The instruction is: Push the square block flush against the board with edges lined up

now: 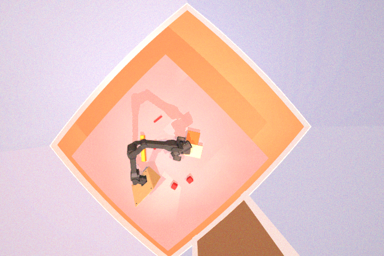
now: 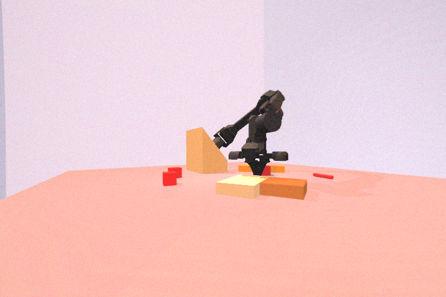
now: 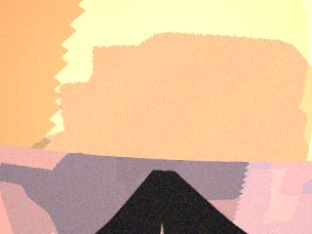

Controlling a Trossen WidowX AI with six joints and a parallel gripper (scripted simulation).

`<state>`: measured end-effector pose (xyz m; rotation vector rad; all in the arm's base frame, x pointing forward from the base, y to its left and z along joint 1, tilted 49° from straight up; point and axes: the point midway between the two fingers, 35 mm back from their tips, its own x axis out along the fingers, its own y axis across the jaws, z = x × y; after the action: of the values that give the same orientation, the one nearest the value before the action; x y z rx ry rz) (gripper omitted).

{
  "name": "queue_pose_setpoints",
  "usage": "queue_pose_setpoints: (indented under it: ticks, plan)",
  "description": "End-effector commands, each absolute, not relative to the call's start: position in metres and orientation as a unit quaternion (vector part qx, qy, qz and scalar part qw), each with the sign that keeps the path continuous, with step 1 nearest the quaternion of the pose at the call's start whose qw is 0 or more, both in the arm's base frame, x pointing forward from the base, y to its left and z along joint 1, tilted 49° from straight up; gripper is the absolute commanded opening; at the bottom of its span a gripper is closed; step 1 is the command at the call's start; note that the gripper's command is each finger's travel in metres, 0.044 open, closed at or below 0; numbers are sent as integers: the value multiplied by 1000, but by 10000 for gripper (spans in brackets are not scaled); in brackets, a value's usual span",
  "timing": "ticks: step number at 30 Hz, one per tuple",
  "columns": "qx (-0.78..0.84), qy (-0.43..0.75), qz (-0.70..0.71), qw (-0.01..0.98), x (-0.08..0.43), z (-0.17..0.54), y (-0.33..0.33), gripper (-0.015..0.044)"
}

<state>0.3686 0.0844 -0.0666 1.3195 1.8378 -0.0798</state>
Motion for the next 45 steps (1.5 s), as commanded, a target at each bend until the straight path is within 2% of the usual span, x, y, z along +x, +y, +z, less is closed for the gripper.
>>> queue_pose_setpoints:
  ticks: [1, 18, 45]
  plan:
    - [529, 735, -32, 424, 372, -71, 81, 0]
    - [529, 734, -32, 424, 388, -88, 68, 0]
    - [529, 735, -32, 423, 364, -61, 89, 0]
